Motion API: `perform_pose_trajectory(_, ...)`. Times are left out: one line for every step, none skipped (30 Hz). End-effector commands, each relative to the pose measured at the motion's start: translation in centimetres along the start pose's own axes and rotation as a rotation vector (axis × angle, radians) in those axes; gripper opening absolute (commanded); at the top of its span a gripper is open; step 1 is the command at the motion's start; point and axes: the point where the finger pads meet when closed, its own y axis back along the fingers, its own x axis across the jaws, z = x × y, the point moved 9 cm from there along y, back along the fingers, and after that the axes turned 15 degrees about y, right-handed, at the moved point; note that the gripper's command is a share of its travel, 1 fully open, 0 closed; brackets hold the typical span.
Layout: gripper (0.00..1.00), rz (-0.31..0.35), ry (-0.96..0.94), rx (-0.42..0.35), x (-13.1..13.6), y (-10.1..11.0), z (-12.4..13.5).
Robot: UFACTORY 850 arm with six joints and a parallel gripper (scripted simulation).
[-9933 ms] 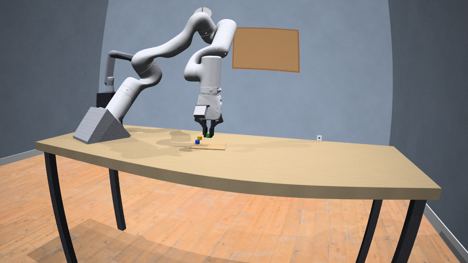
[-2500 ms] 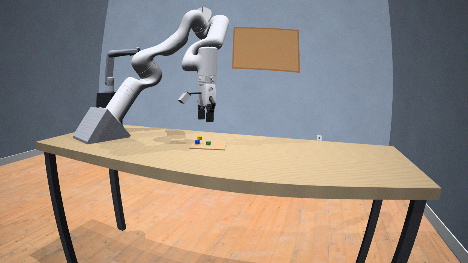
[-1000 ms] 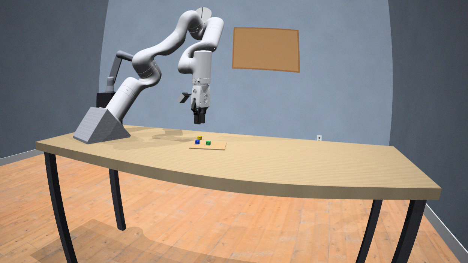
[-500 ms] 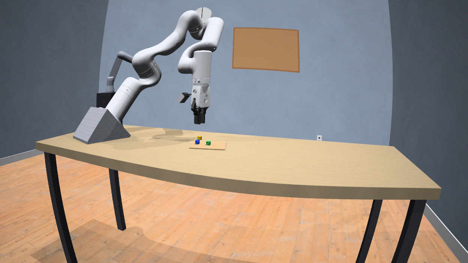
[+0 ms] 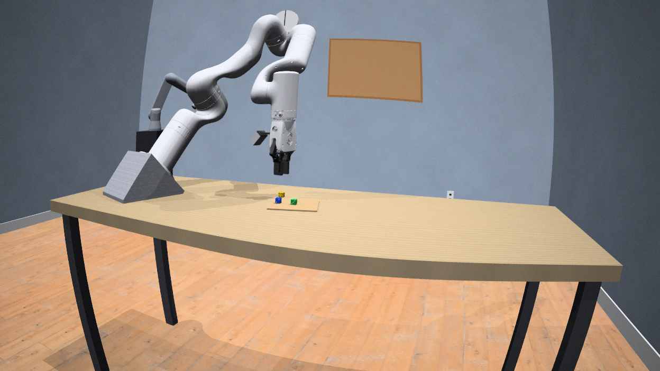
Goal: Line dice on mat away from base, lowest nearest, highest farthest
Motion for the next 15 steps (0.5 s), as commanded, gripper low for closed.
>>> perform_pose_trajectory(0.31,0.0,0.0,-0.001,0.0,0.0,0.0)
perform_pose_trajectory(0.31,0.0,0.0,-0.001,0.0,0.0,0.0)
perform_pose_trajectory(0.31,0.0,0.0,-0.001,0.0,-0.1,0.0)
perform_pose_trajectory(0.31,0.0,0.0,-0.001,0.0,-0.1,0.0)
perform_pose_trajectory(0.31,-0.001,0.0,-0.001,0.0,-0.2,0.1)
perform_pose_trajectory(0.31,-0.001,0.0,-0.001,0.0,-0.3,0.1)
perform_pose_trajectory(0.31,-0.001,0.0,0.0,0.0,-0.3,0.1)
perform_pose_trajectory(0.31,-0.001,0.0,0.0,0.0,-0.4,0.1)
perform_pose_trajectory(0.31,-0.001,0.0,0.0,0.0,-0.5,0.1)
perform_pose_trajectory(0.31,-0.001,0.0,0.0,0.0,-0.6,0.1)
perform_pose_trajectory(0.31,-0.001,0.0,0.0,0.0,-0.7,0.1)
perform_pose_trajectory(0.31,-0.001,0.0,0.0,0.0,-0.8,0.1)
perform_pose_trajectory(0.31,-0.001,0.0,0.0,0.0,-0.9,0.1)
perform_pose_trajectory(0.31,-0.001,0.0,0.0,0.0,-1.1,0.1)
perform_pose_trajectory(0.31,-0.001,0.0,0.0,0.0,-1.2,0.1)
